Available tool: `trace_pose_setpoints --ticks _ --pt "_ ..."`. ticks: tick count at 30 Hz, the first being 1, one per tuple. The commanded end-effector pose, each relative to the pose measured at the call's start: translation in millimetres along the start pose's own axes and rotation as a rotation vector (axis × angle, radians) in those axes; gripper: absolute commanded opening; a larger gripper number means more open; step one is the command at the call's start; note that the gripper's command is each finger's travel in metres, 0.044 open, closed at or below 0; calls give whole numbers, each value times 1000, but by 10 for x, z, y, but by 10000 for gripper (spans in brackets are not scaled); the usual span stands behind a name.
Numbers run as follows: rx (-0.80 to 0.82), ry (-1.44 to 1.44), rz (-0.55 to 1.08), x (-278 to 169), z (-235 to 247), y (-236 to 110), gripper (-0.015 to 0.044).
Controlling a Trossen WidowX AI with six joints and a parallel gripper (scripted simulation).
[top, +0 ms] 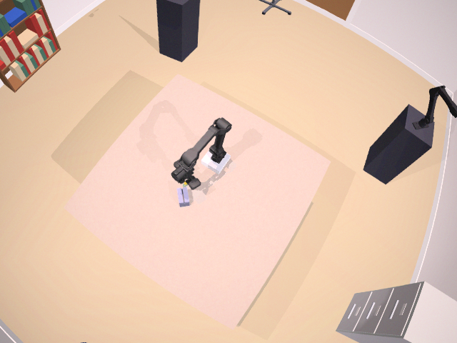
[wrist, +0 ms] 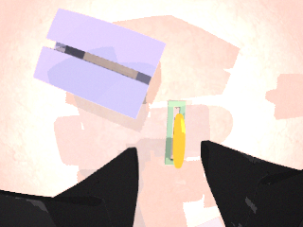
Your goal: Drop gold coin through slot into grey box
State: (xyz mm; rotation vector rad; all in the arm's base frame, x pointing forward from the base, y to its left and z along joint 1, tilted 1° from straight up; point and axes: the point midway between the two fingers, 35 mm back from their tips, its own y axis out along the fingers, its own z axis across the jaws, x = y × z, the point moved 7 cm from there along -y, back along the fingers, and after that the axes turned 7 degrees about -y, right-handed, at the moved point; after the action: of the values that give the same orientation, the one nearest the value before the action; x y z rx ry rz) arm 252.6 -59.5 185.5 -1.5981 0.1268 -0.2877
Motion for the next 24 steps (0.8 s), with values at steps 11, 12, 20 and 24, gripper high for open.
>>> trace_pose_setpoints --ticks 11,12,20,24 --pt "21 126 99 -215 -198 92 161" --pt "21 126 99 -223 -196 189 161" --pt "21 126 99 -251 -185 411 161" --pt "21 126 99 -262 -172 512 161"
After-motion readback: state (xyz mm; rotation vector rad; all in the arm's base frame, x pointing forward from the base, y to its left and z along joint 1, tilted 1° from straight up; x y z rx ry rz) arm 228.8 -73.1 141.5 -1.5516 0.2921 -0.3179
